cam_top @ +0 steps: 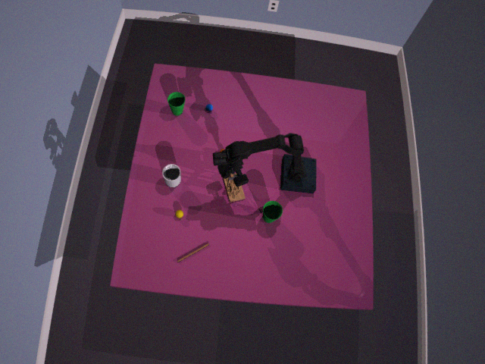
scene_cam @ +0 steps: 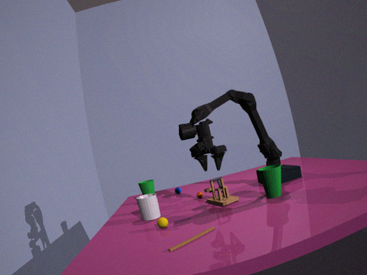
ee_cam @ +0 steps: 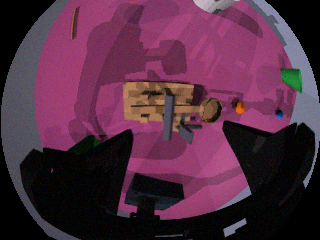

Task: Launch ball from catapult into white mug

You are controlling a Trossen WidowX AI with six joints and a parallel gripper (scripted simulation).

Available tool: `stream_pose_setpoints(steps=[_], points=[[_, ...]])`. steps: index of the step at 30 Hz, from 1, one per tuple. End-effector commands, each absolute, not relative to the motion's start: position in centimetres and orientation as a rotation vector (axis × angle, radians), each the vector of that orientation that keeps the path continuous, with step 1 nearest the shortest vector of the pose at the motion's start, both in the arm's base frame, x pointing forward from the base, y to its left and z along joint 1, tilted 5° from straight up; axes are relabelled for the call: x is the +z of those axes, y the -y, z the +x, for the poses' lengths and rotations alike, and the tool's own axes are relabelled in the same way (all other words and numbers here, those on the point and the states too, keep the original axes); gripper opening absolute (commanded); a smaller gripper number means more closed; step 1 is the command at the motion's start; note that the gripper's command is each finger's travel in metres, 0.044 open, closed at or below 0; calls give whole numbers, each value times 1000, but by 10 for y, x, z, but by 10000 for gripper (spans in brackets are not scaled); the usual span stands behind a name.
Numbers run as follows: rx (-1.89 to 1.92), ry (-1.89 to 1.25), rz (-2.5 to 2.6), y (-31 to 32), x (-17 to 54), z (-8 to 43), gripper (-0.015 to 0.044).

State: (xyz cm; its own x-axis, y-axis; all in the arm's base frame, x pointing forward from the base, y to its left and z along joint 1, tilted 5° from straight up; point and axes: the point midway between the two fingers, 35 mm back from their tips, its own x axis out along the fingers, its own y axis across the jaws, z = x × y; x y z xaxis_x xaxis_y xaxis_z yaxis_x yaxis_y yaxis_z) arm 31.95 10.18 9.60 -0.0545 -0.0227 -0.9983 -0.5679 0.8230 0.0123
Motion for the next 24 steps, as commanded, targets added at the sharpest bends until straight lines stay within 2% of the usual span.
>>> stream_pose_setpoints(steps=[1, 24], points=[[584, -1550, -582, -106, 95, 315, 440], [1212, -1277, -1172, -131, 87, 299, 440]])
